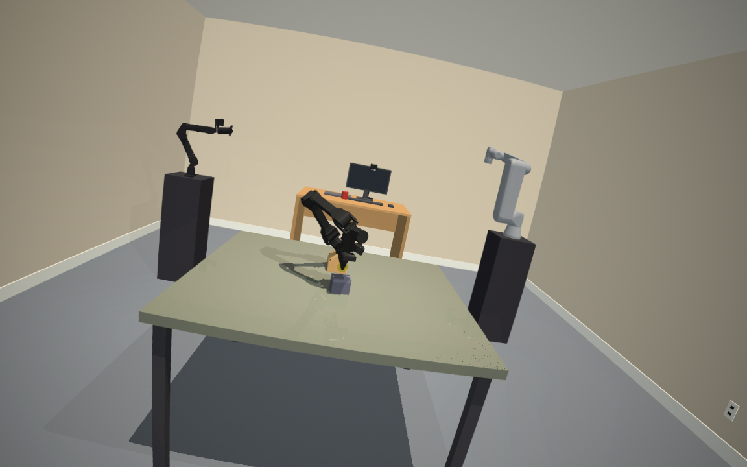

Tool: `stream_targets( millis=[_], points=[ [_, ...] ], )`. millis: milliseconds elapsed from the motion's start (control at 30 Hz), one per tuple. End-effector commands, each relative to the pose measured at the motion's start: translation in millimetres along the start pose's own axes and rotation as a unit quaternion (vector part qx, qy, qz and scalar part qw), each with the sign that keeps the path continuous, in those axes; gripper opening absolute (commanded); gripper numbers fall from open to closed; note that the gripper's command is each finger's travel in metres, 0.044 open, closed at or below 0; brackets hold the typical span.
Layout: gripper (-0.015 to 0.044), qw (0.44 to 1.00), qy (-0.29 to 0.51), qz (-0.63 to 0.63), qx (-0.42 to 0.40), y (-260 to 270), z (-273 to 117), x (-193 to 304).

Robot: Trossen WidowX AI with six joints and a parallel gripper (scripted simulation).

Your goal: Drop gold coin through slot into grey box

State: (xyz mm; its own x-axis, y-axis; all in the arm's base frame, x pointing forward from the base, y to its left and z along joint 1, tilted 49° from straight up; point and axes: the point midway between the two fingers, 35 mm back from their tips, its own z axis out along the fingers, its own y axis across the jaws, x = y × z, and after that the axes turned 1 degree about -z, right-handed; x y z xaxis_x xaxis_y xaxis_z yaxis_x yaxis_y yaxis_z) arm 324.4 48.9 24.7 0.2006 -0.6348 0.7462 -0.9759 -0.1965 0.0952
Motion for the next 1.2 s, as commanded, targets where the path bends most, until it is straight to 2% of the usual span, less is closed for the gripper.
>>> stream_targets(
  millis=[0,1167],
  points=[
    [0.0000,1.000,-0.001,0.004,0.001,-4.0,-1.5,-2.5],
    [0.0000,1.000,0.001,0.000,0.000,-1.2,9.7,-1.8]
  ],
)
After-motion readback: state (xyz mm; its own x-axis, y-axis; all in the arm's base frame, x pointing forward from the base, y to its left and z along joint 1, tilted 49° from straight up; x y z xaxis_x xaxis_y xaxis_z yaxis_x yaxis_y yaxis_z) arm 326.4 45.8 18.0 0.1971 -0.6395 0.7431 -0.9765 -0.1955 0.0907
